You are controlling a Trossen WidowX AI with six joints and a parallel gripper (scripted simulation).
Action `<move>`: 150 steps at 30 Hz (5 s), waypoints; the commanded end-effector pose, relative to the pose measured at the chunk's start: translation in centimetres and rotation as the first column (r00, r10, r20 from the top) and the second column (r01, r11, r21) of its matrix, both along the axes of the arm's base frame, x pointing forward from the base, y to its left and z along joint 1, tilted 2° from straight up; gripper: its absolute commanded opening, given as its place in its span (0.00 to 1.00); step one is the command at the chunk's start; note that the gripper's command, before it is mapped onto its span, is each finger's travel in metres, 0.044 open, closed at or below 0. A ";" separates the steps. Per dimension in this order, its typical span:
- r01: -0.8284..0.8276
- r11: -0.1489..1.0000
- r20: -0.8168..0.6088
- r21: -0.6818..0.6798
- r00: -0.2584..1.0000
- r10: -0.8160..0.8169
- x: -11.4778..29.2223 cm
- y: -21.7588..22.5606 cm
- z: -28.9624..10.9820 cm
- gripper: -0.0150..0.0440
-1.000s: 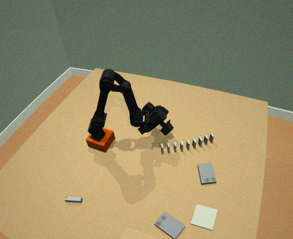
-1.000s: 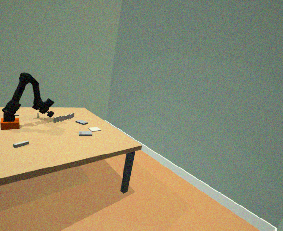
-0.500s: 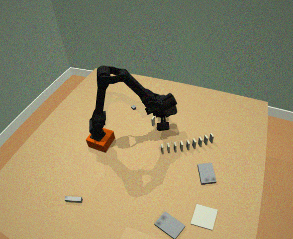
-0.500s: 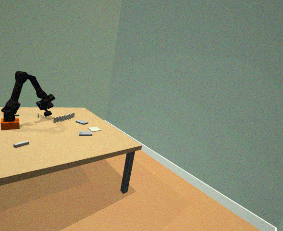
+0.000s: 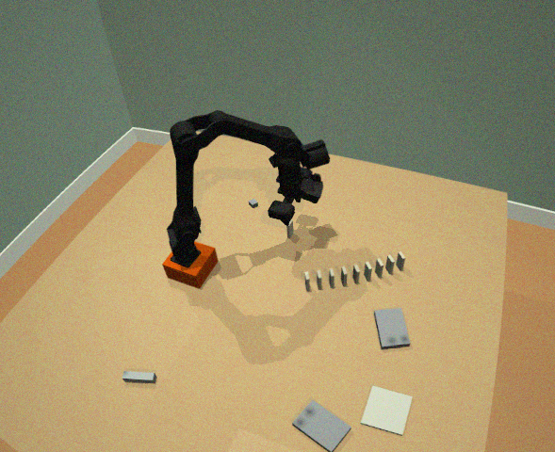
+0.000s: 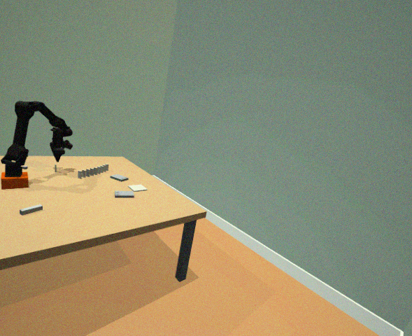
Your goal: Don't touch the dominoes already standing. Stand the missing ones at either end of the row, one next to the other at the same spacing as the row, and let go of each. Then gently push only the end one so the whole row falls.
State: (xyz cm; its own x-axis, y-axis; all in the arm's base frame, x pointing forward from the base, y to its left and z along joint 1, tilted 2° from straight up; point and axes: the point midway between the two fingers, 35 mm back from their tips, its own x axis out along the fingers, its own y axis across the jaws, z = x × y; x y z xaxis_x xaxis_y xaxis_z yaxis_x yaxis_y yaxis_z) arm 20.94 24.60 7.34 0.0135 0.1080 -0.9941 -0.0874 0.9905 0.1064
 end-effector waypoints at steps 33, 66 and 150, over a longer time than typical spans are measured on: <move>0.051 0.996 0.027 -0.076 0.998 -0.049 -0.5 -0.8 -5.6 0.91; 0.047 0.996 0.027 -0.071 0.999 -0.045 -1.0 -1.1 7.9 0.44; -0.468 0.876 0.038 -0.118 0.879 0.475 9.3 -18.6 -5.0 1.00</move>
State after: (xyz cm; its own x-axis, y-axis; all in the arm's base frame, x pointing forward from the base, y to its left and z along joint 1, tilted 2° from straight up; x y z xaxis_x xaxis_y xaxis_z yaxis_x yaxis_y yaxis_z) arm 30.30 5.97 2.50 0.0539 0.0142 -0.9984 -0.5462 0.8375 -0.0176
